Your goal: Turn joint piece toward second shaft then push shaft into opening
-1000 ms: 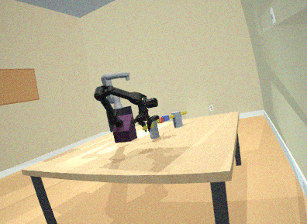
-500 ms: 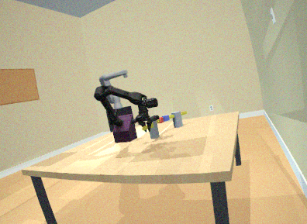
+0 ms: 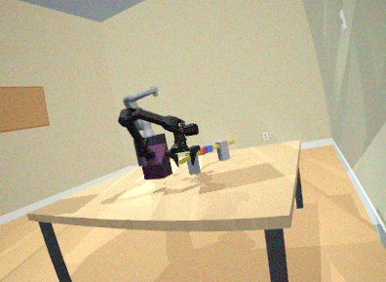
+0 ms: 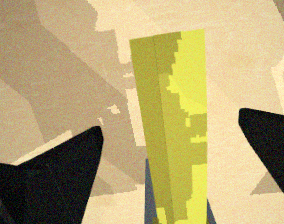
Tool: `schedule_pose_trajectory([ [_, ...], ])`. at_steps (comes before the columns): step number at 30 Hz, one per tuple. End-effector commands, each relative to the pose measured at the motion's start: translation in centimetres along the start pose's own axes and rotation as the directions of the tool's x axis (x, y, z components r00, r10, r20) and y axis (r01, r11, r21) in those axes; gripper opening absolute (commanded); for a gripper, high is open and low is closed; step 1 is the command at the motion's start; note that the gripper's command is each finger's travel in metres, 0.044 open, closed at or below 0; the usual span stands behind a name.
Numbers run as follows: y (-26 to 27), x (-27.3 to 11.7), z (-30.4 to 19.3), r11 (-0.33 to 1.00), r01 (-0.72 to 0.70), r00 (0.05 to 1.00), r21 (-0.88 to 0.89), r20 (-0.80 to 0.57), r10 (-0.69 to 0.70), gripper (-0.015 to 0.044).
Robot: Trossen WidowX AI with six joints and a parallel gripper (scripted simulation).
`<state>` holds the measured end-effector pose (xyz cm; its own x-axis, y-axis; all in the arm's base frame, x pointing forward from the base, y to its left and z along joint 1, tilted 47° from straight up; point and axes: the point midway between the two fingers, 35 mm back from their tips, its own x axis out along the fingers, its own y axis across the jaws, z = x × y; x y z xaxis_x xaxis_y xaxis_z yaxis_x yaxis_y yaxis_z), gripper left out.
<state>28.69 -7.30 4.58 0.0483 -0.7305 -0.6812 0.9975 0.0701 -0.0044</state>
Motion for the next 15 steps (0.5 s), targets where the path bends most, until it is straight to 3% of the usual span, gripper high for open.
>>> schedule_pose_trajectory([
  [1, 0.0, 0.0, 0.0, 1.000, -0.001, 1.000, 0.001, 0.000, 0.001, 0.0440],
  [8, 0.0, 0.0, 0.0, 1.000, -0.001, 1.000, 0.001, 0.000, 0.001, 0.0440],
  [15, 0.0, -2.9, 0.0, 1.000, -0.001, 1.000, -0.003, -0.006, 0.001, 0.0440],
])
